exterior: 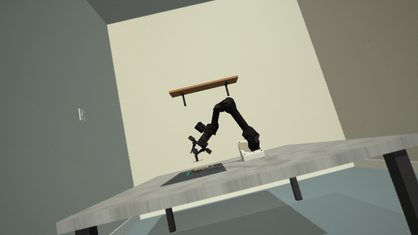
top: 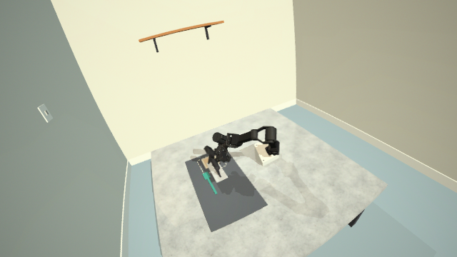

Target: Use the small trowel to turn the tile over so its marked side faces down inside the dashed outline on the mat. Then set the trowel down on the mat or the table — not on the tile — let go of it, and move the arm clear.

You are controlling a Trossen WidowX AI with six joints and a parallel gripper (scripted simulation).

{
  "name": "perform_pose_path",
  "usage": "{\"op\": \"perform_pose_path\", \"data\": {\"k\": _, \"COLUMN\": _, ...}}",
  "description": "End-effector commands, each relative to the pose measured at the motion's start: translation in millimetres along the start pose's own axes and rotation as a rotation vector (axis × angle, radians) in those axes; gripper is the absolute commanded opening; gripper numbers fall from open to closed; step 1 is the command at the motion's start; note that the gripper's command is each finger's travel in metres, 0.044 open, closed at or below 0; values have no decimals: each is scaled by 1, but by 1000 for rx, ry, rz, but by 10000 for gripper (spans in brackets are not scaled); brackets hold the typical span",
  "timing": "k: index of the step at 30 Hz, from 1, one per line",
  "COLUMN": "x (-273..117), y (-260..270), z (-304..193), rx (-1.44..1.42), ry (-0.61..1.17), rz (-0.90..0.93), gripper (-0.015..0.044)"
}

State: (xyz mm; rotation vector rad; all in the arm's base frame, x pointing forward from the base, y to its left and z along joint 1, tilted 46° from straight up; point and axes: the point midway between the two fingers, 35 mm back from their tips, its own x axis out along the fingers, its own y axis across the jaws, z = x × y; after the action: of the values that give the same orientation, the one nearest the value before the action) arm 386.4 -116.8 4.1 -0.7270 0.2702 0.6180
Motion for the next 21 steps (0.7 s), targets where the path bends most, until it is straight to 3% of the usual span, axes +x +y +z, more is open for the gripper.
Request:
{"op": "perform_pose_path", "data": {"k": 1, "x": -7, "y": -8, "z": 13, "rx": -1, "ry": 4, "rz": -8, "gripper": 0}}
{"op": "perform_pose_path", "data": {"k": 21, "x": -23, "y": -19, "z": 48, "rx": -4, "ry": 3, "rz": -8, "gripper": 0}}
